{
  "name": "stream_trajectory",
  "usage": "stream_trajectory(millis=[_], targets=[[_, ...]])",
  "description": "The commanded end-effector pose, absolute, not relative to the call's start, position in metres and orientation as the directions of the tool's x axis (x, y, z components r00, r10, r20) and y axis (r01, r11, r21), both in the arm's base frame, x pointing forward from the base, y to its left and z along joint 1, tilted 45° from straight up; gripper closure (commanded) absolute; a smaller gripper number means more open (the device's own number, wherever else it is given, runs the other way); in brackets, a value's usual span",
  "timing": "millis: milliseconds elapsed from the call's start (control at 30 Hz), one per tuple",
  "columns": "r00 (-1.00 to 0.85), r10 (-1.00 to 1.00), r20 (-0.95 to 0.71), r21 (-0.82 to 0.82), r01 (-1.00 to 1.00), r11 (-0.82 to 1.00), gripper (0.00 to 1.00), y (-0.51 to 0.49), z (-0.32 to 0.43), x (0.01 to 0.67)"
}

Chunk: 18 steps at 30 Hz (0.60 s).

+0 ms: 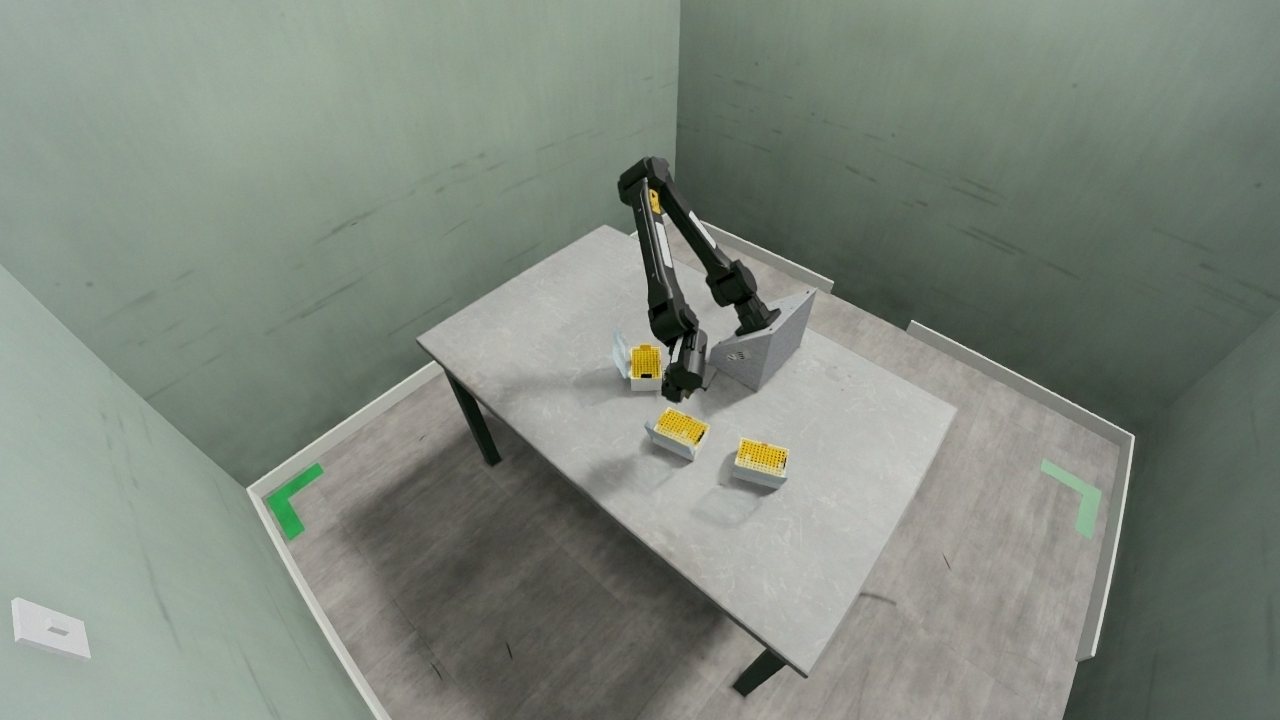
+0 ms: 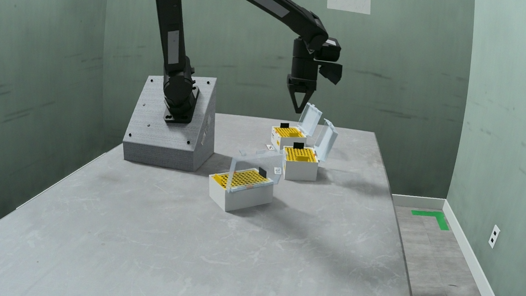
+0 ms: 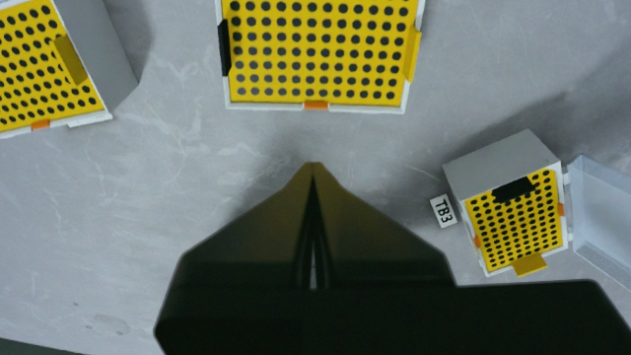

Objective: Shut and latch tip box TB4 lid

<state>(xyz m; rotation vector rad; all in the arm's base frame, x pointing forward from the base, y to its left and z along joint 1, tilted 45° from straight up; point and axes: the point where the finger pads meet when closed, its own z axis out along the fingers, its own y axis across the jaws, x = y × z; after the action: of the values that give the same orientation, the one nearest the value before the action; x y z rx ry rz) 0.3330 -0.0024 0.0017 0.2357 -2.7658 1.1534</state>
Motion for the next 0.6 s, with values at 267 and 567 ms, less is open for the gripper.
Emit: stream_trajectory(millis=[267,567], targets=[[-0.989,-0.081,0.127,-0.69,-0.147,0.709,1.0,0.006,0.005,0.416],[-0.989,-0.081,0.127,-0.69,-0.147,0.708,1.0,0.008,0.0,0.45]])
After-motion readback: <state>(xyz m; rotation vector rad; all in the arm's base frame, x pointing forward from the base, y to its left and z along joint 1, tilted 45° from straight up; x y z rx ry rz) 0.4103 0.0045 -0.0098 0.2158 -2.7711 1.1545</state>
